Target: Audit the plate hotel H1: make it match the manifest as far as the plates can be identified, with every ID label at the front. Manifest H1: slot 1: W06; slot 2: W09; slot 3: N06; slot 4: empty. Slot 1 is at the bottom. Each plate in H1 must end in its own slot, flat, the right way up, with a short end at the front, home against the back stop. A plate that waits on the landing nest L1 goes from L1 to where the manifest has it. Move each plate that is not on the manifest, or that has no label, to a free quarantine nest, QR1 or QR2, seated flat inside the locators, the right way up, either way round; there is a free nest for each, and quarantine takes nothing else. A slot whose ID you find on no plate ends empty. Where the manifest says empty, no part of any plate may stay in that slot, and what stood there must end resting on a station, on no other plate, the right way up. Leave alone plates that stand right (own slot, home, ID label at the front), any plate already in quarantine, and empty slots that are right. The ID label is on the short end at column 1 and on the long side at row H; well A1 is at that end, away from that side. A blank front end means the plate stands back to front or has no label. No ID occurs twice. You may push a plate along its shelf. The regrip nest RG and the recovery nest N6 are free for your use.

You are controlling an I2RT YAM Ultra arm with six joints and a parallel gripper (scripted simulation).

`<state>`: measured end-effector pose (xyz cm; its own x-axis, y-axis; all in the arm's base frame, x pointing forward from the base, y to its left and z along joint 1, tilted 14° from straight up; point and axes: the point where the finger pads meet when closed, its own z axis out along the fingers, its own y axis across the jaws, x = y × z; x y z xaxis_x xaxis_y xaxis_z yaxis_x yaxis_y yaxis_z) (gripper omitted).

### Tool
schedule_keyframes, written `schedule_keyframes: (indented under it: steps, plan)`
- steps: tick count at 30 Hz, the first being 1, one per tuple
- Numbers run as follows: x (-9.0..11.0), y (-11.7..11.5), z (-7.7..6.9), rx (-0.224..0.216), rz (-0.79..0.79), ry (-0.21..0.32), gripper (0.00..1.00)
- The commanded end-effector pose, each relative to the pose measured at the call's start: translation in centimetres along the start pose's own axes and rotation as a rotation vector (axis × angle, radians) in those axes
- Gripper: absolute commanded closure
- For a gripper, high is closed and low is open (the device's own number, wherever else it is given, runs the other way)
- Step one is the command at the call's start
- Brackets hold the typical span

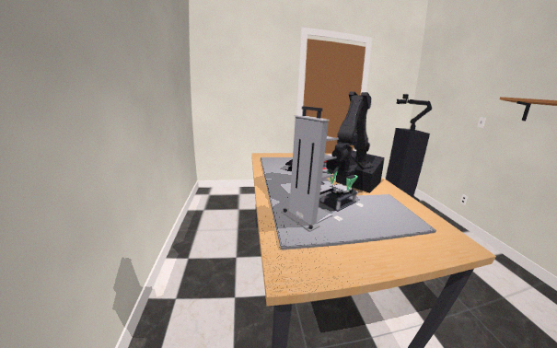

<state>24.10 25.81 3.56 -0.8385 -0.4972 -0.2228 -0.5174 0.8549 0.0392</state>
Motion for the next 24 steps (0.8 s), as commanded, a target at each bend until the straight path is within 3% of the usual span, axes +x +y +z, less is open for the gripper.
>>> schedule_keyframes:
  steps: [1, 14, 15, 18, 21, 22, 24]
  plan:
    - [0.1, -0.2, 0.9, -0.003, 0.002, 0.003, 0.0]
    - [0.2, -0.2, 2.4, -0.003, 0.001, 0.004, 0.0]
    - [-1.4, 0.3, 0.9, -0.02, 0.003, -0.055, 0.0]
    - [0.2, -0.2, 2.9, -0.003, 0.002, 0.004, 0.0]
    - [0.2, -0.2, 3.2, -0.003, 0.003, 0.004, 0.0]
    - [-0.6, 0.2, 2.3, -0.008, 0.0, -0.022, 0.0]
    - [-0.6, 0.2, 2.3, -0.008, 0.0, -0.022, 0.0]
